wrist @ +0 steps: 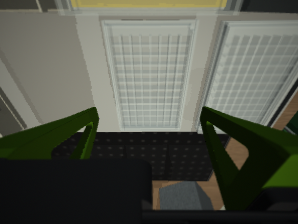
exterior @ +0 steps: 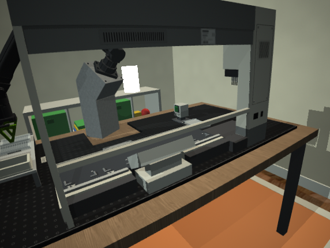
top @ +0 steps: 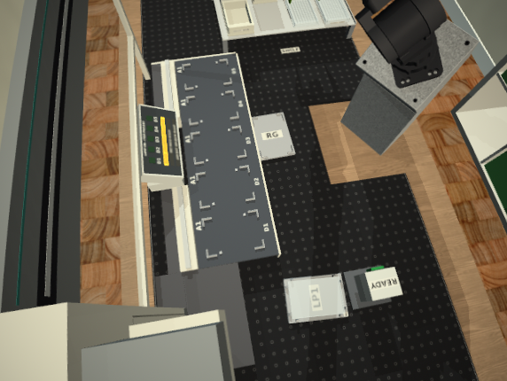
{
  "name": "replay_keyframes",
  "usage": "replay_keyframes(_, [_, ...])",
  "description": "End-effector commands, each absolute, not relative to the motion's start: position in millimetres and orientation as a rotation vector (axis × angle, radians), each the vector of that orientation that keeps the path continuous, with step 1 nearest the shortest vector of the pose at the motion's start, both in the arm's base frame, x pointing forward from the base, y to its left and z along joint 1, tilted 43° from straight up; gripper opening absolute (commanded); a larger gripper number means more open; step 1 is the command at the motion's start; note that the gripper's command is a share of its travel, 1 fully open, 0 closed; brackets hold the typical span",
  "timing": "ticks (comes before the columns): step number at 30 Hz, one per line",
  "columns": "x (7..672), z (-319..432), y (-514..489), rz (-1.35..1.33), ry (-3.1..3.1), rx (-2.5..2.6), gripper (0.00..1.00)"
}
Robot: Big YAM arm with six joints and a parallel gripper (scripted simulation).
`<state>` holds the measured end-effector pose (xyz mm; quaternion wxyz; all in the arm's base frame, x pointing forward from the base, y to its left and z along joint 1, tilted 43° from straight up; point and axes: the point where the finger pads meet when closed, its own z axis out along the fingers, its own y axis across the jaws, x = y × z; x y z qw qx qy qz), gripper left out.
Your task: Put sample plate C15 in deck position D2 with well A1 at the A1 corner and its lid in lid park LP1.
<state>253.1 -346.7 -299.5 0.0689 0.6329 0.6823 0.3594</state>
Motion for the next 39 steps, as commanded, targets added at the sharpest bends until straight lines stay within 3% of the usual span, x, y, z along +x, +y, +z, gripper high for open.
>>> replay_keyframes(1, [265.4,-305.7,-359.4,1.054,2.046,1.889,1.0])
replay_keyframes(39, [285.6,-320.7,-363.9,1.02,2.012,1.883,1.0])
